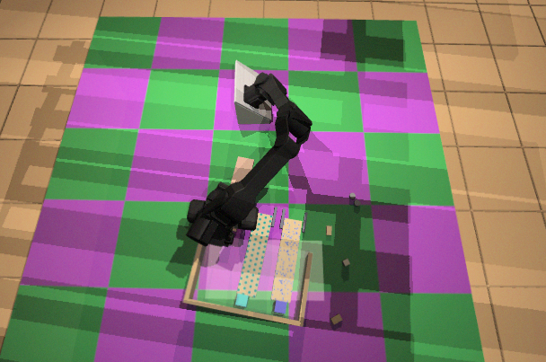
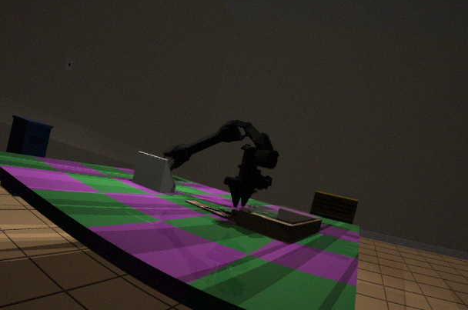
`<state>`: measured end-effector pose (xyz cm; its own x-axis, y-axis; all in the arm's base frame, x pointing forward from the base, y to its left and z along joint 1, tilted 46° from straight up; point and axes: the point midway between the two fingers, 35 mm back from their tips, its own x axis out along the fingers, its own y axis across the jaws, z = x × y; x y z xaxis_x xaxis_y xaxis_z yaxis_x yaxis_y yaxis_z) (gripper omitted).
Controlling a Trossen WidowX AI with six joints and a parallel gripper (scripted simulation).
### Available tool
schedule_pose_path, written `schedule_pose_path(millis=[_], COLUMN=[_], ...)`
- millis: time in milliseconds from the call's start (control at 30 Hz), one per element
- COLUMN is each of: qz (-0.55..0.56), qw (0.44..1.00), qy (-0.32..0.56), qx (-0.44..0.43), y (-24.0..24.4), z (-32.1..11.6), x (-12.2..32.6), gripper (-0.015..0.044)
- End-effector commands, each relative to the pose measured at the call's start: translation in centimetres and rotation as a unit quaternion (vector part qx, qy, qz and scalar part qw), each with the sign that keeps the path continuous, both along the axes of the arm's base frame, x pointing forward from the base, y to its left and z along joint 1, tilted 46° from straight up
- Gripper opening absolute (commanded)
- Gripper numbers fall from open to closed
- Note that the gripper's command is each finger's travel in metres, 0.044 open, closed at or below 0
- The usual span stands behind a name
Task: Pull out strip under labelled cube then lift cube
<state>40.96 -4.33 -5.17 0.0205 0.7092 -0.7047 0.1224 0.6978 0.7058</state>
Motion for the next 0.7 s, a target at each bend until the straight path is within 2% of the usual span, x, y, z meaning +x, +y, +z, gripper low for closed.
schedule_pose_path(millis=[0,667], qz=[-0.003,-0.003], qw=[1.0,1.0], qy=[0.005,0.005], qx=[0.004,0.006], y=[0.7,2.8], z=[-0.7,-2.6], x=[-0.1,-0.1], gripper=[0.025,0.025])
